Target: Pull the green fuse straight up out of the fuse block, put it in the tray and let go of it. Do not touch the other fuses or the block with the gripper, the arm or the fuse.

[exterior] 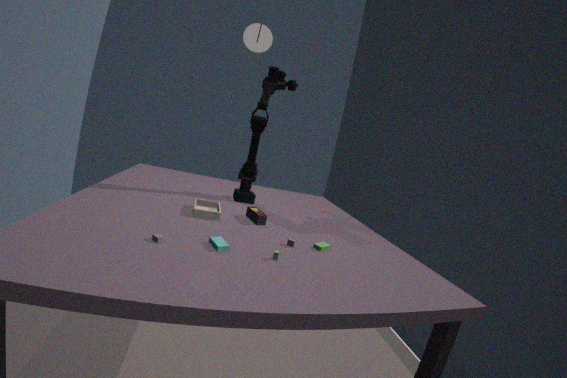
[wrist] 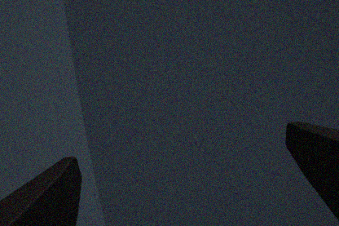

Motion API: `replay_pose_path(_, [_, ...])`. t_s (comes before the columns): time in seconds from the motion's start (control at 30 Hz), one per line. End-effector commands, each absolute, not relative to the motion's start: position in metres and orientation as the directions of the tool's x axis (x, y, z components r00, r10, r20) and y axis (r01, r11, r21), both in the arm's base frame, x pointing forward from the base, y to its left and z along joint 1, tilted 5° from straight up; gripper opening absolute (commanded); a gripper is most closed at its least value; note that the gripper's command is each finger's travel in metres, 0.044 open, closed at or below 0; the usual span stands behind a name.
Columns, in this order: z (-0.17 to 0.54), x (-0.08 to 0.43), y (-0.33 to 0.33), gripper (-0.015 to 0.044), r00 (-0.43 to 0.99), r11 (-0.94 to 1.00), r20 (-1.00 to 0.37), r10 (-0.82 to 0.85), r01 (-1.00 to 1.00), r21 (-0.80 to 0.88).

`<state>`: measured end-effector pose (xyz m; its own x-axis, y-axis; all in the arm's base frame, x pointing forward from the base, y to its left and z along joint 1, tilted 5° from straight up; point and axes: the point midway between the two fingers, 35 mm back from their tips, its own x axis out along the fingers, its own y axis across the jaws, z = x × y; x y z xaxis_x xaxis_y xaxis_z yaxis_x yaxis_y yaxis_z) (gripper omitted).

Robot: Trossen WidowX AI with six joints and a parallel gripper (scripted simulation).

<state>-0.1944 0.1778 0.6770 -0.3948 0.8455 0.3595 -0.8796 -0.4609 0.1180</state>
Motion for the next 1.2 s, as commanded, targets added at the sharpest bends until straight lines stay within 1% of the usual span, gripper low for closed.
replay_pose_path(0.0, [0.676, -0.195, 0.179, 0.0374, -0.393, -0.458, 0.357, 0.848, -0.881, 0.118])
replay_pose_path(0.23, [0.635, -0.196, 0.243, 0.0190, -0.289, -0.326, 0.248, 0.925, -0.938, 0.120])
replay_pose_path(0.4, [0.597, -0.176, 0.296, 0.0063, -0.176, -0.197, 0.152, 0.973, -0.971, 0.139])
replay_pose_path(0.63, [0.547, -0.132, 0.353, 0.0063, -0.018, -0.022, 0.028, 0.999, -0.985, 0.171])
replay_pose_path(0.7, [0.531, -0.113, 0.370, 0.0063, 0.039, 0.041, -0.015, 0.999, -0.982, 0.186])
replay_pose_path(0.93, [0.470, -0.027, 0.416, 0.0063, 0.245, 0.284, -0.178, 0.953, -0.927, 0.246])
replay_pose_path(1.17, [0.402, 0.068, 0.429, 0.0063, 0.406, 0.511, -0.355, 0.842, -0.812, 0.282])
